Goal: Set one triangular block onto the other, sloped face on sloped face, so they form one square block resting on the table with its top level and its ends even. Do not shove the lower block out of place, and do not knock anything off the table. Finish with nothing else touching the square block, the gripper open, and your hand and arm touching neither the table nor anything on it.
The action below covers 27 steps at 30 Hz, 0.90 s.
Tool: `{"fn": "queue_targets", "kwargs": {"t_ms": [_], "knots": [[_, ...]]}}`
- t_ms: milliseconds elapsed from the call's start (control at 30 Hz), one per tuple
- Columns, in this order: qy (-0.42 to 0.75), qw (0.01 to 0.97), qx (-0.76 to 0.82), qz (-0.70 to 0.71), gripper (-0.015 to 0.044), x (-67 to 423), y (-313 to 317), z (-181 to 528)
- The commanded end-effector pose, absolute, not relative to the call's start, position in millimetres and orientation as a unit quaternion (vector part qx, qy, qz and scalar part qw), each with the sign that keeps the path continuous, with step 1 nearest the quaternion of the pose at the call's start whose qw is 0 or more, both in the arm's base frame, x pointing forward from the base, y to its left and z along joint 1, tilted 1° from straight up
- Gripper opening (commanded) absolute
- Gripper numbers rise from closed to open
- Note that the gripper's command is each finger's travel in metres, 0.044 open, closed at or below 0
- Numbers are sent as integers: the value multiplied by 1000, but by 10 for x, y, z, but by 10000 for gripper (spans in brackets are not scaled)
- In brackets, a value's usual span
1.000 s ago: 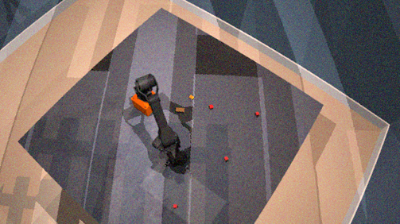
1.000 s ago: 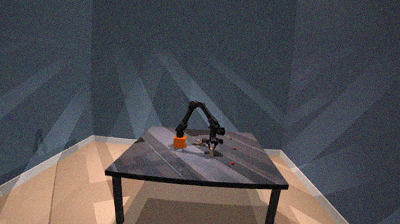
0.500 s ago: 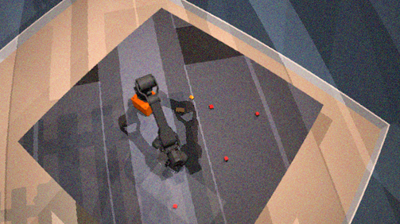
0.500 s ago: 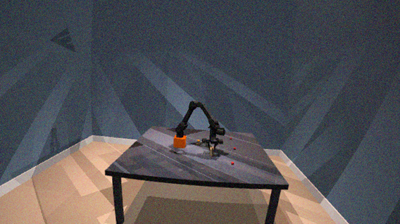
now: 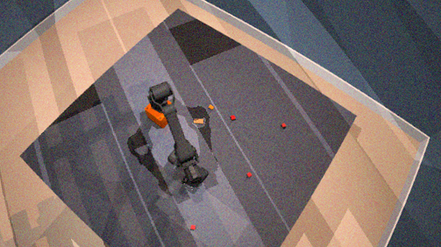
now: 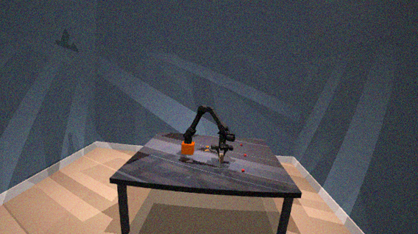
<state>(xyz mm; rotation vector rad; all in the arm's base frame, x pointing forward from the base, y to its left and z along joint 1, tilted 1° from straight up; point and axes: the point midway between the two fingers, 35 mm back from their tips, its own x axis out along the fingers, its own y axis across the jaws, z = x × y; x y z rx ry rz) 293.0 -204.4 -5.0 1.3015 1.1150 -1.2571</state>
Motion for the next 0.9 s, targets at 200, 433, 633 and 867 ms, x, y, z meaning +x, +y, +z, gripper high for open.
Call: {"fn": "queue_targets", "kwargs": {"t_ms": [200, 433, 633, 867], "knots": [[460, 486, 535, -515, 0, 2930, -2041, -70], [460, 487, 535, -514, 0, 2930, -2046, -80], [458, 487, 535, -516, 0, 2931, -2051, -64], [460, 487, 536, -514, 0, 2929, -2048, -74]]}}
